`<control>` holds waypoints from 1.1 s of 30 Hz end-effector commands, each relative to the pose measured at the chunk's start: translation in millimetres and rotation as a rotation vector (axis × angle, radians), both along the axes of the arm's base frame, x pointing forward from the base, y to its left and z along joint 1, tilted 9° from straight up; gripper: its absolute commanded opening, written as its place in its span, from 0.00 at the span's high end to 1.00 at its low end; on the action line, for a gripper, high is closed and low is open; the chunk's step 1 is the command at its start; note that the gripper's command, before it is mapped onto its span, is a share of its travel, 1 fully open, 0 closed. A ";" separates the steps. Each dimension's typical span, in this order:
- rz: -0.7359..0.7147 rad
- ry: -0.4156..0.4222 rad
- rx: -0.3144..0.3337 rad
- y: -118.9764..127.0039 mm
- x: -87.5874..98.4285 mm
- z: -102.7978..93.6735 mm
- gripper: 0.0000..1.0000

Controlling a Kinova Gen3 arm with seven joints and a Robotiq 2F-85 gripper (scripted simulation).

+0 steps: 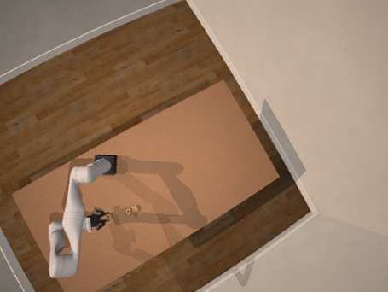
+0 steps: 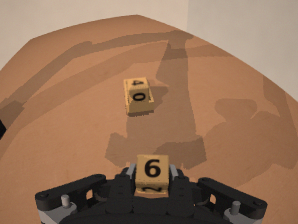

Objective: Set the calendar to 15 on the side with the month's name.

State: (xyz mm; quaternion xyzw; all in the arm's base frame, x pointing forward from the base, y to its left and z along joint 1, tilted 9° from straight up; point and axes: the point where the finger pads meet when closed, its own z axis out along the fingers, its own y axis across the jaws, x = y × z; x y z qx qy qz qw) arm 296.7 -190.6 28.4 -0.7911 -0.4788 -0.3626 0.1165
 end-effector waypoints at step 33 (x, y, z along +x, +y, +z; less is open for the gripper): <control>0.000 -0.001 -0.001 -0.7 0.8 -4.2 0.72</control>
